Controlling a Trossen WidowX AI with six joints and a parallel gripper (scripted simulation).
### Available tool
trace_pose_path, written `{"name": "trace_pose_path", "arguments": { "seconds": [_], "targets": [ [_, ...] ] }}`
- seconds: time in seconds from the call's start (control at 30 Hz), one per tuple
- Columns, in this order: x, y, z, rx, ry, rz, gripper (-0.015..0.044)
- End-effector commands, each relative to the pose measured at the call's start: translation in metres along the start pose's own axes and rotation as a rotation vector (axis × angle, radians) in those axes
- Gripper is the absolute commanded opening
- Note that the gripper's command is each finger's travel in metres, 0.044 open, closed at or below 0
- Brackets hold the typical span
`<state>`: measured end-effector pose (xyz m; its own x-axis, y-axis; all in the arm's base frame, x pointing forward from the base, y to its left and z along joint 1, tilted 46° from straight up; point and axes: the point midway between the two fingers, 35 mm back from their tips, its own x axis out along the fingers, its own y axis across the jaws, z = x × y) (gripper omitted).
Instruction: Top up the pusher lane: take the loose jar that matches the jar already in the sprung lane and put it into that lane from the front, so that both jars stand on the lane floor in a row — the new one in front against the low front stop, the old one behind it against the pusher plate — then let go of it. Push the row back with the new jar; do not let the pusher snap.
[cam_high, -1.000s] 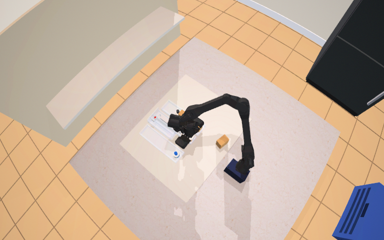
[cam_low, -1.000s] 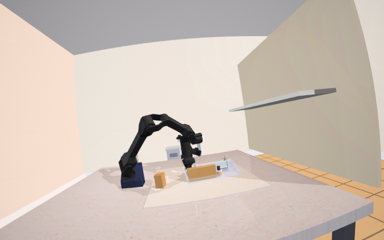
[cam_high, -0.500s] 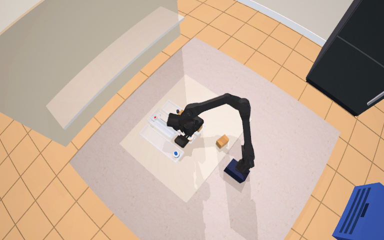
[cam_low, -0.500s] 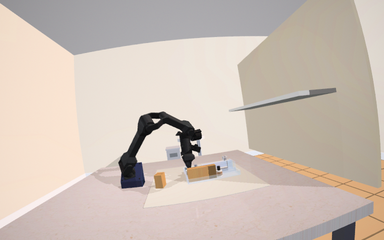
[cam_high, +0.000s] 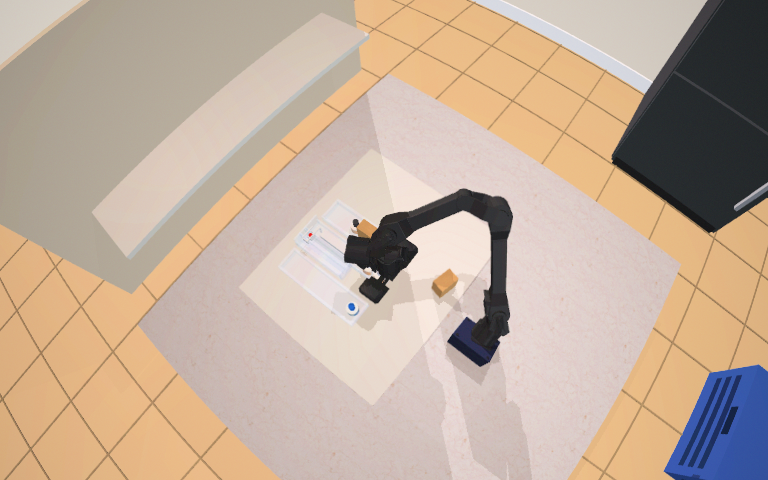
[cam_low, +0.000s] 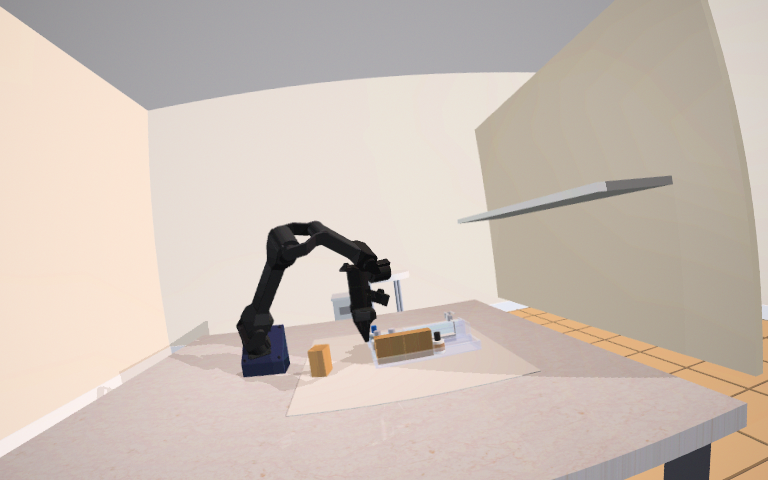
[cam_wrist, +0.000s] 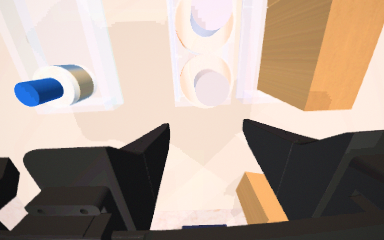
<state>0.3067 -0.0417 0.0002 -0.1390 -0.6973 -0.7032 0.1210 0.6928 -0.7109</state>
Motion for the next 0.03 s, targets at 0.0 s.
{"name": "trace_pose_path", "arguments": {
  "seconds": [0.0],
  "targets": [
    [0.0009,0.0003,-0.0129,0.005,0.005,0.004,0.0297]
  ]
}}
